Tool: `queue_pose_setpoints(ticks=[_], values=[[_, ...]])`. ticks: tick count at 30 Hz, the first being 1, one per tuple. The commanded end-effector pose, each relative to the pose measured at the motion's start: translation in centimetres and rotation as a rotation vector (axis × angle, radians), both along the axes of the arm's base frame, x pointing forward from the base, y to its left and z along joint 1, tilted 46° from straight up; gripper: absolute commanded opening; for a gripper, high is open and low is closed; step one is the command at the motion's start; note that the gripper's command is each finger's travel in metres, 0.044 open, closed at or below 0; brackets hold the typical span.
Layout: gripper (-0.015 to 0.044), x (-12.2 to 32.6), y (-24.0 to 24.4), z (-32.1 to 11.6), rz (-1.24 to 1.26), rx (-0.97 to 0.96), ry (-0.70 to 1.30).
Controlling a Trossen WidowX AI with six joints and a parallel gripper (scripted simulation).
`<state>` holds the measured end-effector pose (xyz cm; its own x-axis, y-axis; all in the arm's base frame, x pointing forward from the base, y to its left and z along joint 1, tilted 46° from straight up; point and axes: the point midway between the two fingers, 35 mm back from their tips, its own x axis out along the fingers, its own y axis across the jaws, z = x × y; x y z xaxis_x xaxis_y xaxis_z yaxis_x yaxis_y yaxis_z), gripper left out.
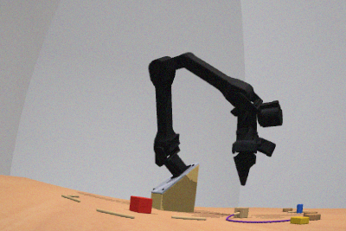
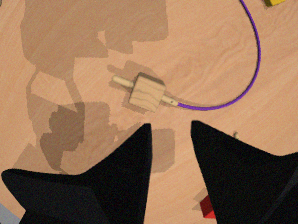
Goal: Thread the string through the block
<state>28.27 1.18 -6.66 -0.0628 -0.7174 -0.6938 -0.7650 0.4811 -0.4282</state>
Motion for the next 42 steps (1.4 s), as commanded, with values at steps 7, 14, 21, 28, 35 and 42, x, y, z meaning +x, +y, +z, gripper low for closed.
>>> queue_pose_setpoints(ticks=[7, 14, 21, 28, 35, 42], values=[[0.0124, -1.1, 1.5, -1.8, -0.811, -0.068, -0.799], [0.0124, -1.4, 1.9, -2.2, -1.090, -0.099, -1.077], [0.0124, -1.8, 2.3, -2.6, -1.368, -0.133, -1.357], [0.0124, -1.9, 2.4, -2.7, -1.462, -0.145, -1.453], [0.0124, -1.9, 2.4, -2.7, -1.462, -0.145, -1.453], [0.0124, -1.9, 2.4, -2.7, -1.462, -0.145, -1.452]])
